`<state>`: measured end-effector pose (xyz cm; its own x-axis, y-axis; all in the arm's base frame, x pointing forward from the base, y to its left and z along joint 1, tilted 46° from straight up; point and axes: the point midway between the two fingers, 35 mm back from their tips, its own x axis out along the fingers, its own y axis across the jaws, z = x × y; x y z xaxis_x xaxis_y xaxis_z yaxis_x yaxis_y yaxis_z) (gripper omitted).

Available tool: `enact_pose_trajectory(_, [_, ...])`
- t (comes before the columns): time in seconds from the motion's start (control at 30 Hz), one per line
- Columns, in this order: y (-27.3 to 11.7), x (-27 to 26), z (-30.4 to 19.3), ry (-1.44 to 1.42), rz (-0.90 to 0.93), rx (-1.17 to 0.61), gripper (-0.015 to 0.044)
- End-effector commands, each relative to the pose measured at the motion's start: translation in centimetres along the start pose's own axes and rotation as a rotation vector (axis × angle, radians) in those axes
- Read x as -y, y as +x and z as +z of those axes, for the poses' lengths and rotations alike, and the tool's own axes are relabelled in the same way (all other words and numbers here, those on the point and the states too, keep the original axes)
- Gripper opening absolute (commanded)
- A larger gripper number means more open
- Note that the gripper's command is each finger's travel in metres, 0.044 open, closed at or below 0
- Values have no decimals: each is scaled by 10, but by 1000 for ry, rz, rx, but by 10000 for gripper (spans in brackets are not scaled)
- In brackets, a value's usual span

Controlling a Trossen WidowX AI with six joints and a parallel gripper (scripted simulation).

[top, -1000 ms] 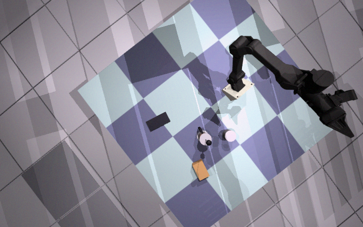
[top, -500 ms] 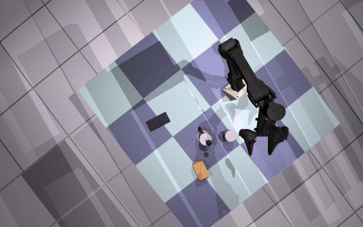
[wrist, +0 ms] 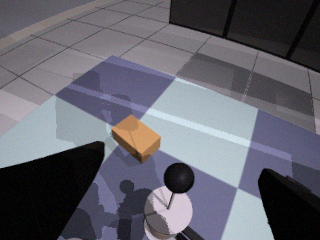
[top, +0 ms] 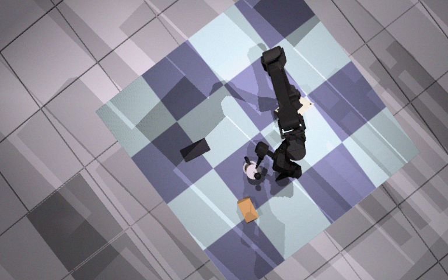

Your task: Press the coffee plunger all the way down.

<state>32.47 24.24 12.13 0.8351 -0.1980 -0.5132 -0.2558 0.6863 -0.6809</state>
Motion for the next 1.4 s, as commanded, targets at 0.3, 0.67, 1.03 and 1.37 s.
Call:
enact_pose_trajectory(0.3, [26,5,-49,6,-24,-11,440])
enact_pose_trajectory(0.67, [43,5,-48,7,-24,-11,440])
enact_pose_trajectory(1.03, [61,7,-49,7,-27,-9,440])
enact_pose_trajectory(1.37, [65,7,-49,7,-27,-8,282])
